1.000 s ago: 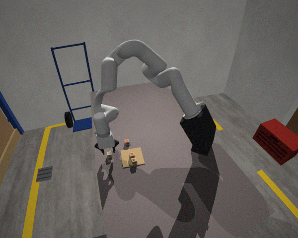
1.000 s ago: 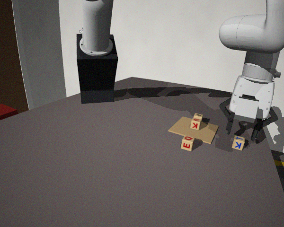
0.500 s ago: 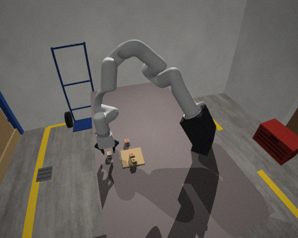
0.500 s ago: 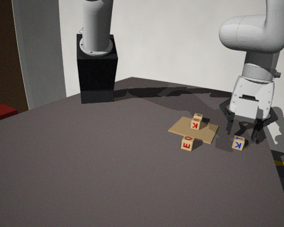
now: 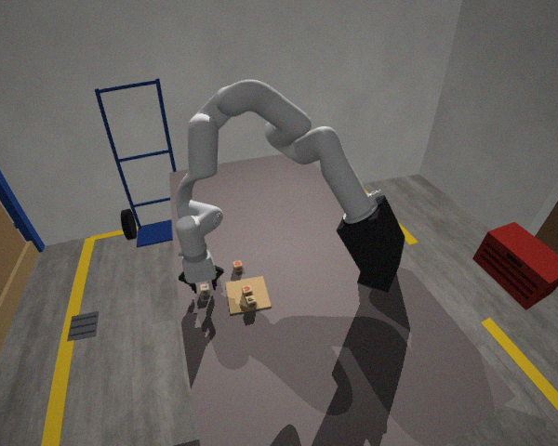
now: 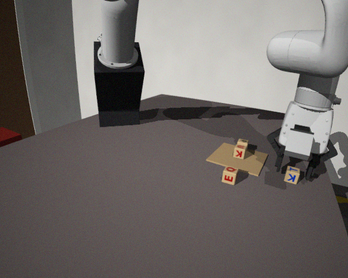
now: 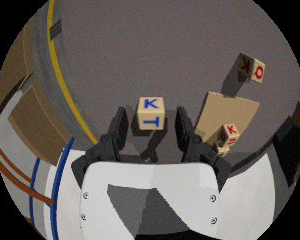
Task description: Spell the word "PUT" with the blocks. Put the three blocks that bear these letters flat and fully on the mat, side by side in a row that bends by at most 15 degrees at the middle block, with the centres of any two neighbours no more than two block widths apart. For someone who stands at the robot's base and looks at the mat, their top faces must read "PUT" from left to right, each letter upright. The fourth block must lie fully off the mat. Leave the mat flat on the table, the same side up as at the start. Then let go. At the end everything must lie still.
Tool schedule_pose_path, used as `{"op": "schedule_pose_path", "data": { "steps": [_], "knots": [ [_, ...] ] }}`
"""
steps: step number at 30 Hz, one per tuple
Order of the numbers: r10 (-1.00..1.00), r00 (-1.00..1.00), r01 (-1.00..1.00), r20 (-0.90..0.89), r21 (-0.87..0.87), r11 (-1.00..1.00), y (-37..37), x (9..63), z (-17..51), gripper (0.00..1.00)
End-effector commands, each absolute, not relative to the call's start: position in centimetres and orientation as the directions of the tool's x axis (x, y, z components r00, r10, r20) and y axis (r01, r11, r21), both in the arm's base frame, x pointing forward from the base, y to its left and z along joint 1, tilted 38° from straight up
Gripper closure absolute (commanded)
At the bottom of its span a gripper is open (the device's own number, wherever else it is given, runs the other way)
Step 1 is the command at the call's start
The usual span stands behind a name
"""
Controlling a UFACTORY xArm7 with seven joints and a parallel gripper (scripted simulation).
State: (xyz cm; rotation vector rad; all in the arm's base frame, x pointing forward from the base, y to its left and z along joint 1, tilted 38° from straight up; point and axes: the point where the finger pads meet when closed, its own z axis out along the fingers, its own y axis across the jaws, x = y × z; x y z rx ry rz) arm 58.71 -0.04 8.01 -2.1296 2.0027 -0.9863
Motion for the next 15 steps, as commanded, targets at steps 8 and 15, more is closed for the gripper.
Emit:
{"op": "schedule_pose_path", "data": {
  "steps": [8, 15],
  "knots": [
    [-0.914, -0.045, -0.876, 0.403, -0.456, -0.158, -0.38, 59.46, 7.1, 0.31],
    [-0.914, -0.045, -0.876, 0.403, -0.456, -0.158, -0.43, 59.51, 7.0, 0.31]
  ]
}}
